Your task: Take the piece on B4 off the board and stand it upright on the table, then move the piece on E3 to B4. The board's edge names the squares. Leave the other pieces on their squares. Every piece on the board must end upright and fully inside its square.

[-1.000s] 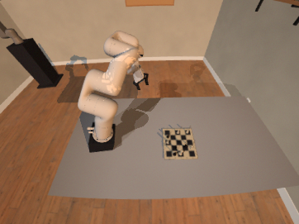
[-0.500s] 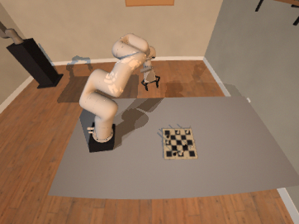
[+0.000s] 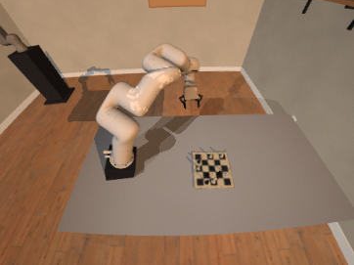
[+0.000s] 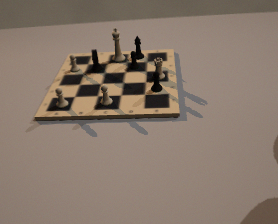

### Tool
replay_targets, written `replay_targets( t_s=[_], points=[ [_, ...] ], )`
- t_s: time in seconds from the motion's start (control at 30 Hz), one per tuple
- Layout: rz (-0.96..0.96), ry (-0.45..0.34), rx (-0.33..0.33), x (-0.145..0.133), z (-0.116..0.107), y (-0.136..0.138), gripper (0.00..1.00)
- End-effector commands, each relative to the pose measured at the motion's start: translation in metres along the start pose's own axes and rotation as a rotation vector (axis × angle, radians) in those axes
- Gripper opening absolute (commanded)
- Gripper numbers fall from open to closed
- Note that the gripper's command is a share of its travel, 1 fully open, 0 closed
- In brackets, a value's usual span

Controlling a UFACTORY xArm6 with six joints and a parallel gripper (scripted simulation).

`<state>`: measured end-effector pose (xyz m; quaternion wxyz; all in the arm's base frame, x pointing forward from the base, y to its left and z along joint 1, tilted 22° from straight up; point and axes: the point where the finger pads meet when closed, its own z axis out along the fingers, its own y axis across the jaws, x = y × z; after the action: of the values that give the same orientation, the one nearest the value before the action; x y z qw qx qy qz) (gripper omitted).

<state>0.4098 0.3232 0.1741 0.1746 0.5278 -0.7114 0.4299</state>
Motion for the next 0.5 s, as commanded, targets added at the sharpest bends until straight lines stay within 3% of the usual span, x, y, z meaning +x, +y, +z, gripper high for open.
replay_targets(
  t_s=[0.0, 0.17, 0.47],
  points=[
    [-0.09, -0.016, -0.036, -0.001, 0.008, -0.027, 1.0],
    [-0.193, -0.046, -0.064, 0.003, 0.024, -0.061, 1.0],
    [-0.27, -0.07, -0.081, 0.008, 0.037, -0.088, 1.0]
  ],
)
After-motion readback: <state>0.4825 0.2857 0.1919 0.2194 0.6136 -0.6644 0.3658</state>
